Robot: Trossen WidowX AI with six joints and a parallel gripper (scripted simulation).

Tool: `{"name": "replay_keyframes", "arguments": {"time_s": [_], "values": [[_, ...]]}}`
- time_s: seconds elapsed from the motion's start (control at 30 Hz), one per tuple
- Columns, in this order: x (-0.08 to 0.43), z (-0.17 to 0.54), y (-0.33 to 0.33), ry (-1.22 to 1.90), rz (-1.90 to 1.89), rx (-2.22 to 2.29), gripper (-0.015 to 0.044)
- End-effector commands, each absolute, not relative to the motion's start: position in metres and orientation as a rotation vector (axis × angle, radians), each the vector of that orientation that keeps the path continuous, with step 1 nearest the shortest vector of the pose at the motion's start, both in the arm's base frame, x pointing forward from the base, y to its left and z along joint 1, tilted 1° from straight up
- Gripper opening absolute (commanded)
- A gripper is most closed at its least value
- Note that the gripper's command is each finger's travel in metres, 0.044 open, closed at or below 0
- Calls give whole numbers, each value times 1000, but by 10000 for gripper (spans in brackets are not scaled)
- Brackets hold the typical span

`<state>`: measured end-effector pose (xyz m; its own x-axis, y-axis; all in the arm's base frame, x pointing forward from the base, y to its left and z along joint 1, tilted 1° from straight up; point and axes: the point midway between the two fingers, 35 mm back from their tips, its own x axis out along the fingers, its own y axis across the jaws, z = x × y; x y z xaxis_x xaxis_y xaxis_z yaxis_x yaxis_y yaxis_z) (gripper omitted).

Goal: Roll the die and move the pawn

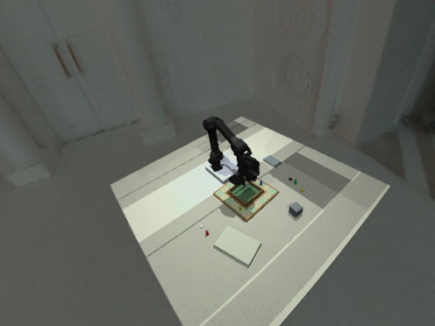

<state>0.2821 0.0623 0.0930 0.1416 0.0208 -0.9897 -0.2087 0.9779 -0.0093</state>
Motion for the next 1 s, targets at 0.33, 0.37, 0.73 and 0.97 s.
{"name": "replay_keyframes", "arguments": {"time_s": [0.33,0.37,0.73,0.97], "values": [[288,88,64,974,184,-114,0],[288,88,64,940,185,-110,0],[287,89,64,687,195,-81,0],[256,117,55,689,194,-82,0]]}}
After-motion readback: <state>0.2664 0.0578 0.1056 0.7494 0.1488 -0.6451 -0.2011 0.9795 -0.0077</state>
